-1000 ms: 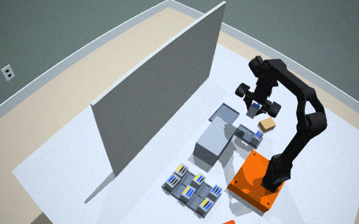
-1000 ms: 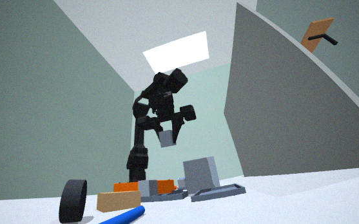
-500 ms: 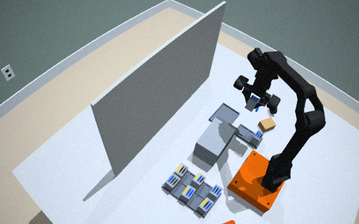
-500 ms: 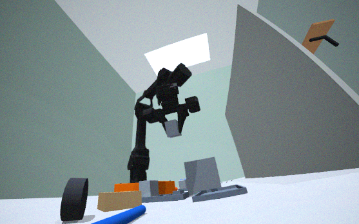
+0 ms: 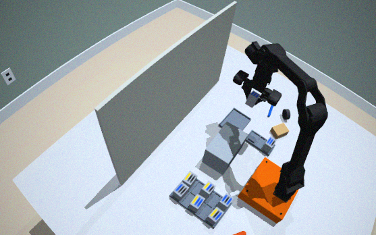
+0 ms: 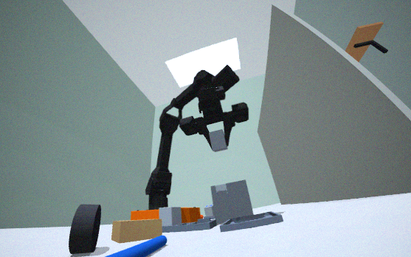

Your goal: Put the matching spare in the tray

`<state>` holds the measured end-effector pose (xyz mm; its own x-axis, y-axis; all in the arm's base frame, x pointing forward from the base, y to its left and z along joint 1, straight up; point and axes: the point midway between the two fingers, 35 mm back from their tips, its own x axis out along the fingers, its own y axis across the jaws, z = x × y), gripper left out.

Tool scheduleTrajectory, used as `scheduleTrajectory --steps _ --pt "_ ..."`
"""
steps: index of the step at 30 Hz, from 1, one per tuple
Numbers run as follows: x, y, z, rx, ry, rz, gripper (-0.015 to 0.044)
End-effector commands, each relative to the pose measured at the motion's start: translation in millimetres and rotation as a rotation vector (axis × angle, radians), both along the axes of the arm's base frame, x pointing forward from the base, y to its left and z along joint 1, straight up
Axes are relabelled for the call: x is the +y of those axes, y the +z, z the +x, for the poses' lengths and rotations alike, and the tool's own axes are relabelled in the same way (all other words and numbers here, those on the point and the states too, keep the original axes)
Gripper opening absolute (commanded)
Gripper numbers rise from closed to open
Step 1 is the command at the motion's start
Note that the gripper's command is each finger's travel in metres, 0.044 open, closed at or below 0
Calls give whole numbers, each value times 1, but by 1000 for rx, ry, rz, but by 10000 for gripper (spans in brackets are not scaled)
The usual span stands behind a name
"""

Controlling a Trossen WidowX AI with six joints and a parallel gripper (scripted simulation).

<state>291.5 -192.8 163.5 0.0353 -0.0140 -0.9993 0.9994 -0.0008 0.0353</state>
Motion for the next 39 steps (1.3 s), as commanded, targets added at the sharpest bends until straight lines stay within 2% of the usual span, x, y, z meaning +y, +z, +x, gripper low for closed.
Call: scheduleTrajectory --steps 1,7,39 --pt "-2 -1 17 2 -9 -2 0" --pt "-3 -2 34 2 -15 -2 0" --pt "-7 -25 39 2 -15 -2 0"
